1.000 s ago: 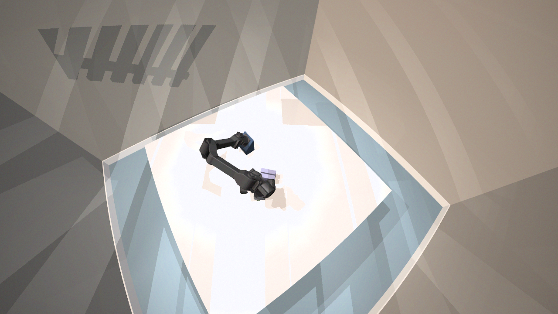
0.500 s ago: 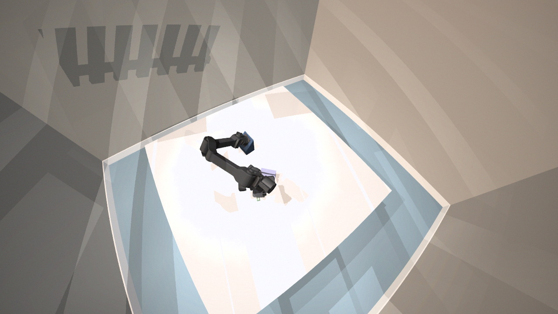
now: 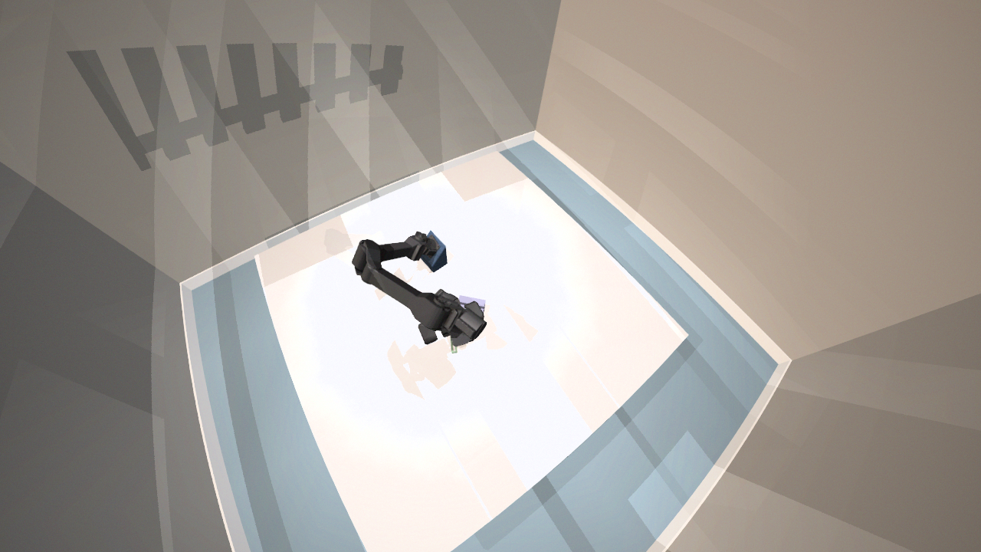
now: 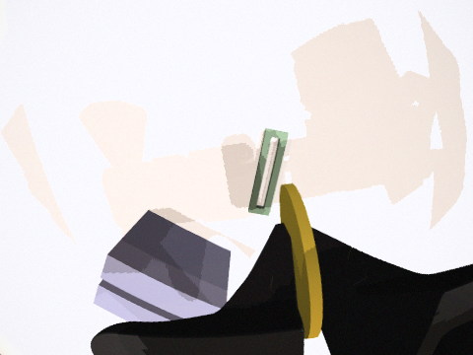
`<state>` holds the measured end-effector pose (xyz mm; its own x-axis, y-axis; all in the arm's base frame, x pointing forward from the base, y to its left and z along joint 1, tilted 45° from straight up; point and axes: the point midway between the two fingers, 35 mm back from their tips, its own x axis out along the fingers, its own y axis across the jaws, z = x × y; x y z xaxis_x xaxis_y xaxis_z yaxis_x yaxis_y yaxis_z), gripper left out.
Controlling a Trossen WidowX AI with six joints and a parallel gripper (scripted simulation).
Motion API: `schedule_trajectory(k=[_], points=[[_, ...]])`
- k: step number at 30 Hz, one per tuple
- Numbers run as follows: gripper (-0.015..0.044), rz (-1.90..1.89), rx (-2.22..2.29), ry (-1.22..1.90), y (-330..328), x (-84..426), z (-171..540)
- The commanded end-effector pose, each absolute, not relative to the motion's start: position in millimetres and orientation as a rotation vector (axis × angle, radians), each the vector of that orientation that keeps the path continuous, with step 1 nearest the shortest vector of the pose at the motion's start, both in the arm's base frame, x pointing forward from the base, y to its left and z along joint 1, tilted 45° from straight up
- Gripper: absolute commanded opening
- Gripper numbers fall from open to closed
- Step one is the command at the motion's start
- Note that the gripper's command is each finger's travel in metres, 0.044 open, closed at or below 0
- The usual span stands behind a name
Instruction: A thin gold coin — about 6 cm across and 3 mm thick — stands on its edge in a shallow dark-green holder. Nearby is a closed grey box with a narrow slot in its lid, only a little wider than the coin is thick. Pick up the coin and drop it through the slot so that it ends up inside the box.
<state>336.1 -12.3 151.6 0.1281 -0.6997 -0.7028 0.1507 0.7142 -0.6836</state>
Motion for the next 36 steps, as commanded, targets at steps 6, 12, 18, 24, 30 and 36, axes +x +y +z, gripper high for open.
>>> schedule_trajectory(k=[6, 12, 18, 24, 30, 36], points=[[0.0, -0.455, -0.767, 1.415, -11.1, 340.2, 153.2], [0.0, -0.31, -0.935, 1.477, -10.6, 342.2, 153.4], [0.0, -0.157, -1.1, 1.53, -10.2, 344.2, 153.6], [0.0, -0.016, -1.246, 1.568, -9.8, 346.0, 153.8], [0.0, -0.011, -1.25, 1.569, -9.5, 345.9, 153.5], [0.0, -0.006, -1.248, 1.568, -0.3, 341.3, 144.2]])
